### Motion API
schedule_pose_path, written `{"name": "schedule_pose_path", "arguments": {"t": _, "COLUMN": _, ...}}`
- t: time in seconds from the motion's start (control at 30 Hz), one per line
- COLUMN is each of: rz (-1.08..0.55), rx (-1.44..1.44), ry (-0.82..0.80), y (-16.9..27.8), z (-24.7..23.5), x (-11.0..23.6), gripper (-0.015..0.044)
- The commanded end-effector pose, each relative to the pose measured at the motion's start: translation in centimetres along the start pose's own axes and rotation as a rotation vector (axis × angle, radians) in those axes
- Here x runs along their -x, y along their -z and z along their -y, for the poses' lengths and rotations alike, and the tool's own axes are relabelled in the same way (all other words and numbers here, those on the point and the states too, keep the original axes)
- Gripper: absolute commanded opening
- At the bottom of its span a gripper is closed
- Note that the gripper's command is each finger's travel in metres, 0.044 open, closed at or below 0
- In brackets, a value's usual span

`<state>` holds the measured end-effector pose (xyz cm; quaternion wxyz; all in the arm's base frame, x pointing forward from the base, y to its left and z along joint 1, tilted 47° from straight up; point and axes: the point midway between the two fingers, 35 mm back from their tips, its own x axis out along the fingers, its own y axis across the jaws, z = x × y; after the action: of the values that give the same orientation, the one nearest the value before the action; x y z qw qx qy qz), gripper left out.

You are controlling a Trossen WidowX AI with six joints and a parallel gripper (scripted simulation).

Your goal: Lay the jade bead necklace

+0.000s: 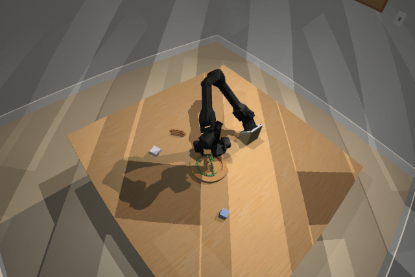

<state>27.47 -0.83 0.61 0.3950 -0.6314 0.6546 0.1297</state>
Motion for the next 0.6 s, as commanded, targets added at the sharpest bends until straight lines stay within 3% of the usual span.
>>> {"name": "schedule_pose_path", "arguments": {"t": 0.0, "rz": 0.003, "rx": -0.304, "ry": 0.003, "y": 0.0, "z": 0.2, "x": 0.5, "gripper": 0.0282}}
{"name": "schedule_pose_path", "arguments": {"t": 0.2, "rz": 0.004, "rx": -0.862, "ry": 0.002, "y": -0.1, "z": 0.4, "x": 1.2, "gripper": 0.0125}}
{"name": "schedule_pose_path", "arguments": {"t": 0.37, "rz": 0.005, "rx": -1.313, "ry": 0.001, "y": -0.1, "z": 0.4, "x": 1.8, "gripper": 0.0120}}
{"name": "schedule_pose_path", "arguments": {"t": 0.57, "rz": 0.005, "rx": -1.579, "ry": 0.000, "y": -0.1, "z": 0.5, "x": 2.3, "gripper": 0.0120}}
